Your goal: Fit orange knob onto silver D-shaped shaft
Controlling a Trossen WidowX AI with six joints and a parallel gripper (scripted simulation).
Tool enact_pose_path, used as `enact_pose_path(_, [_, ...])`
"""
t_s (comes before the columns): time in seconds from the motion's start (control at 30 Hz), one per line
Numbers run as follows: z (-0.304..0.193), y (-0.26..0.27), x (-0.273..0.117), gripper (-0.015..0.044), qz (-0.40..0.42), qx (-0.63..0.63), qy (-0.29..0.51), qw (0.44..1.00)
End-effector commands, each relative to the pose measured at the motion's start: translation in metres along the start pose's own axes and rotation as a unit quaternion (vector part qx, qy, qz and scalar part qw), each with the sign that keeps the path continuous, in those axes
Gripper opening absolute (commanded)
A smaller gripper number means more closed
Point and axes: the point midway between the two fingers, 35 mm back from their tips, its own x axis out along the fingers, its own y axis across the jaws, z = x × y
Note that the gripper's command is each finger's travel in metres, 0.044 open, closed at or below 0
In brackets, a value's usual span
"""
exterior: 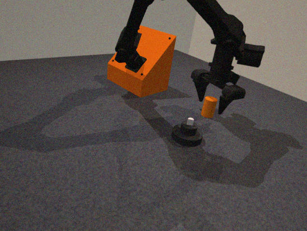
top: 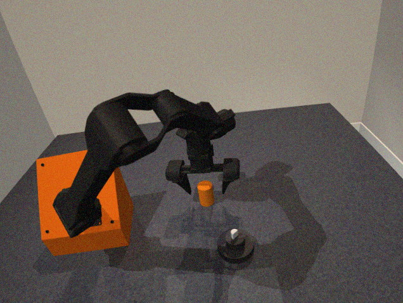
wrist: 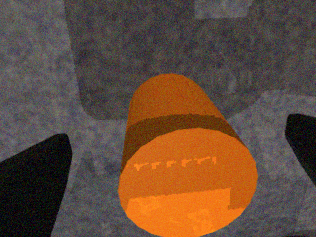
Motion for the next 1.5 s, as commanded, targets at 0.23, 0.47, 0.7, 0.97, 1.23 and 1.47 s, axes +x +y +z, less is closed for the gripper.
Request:
enact_pose_path(0.23, [-0.002,0.002,0.019,0.0440,0.001,-0.003,0.004,1.000])
enact_pose_path(0.47, [-0.002,0.002,0.021,0.0335,0.001,-0.003,0.004,1.000])
enact_pose_path(0.7, [-0.002,0.002,0.021,0.0171,0.001,-0.003,0.004,1.000])
enact_pose_path(0.97, [-0.002,0.001,0.017,0.0039,0.001,-0.003,0.003,1.000])
enact_pose_path(1.23, [0.002,-0.002,-0.006,0.0000,0.001,-0.004,0.001,1.000])
enact_pose_path(1.47, [0.005,-0.004,-0.027,0.0000,0.002,-0.004,-0.001,1.000])
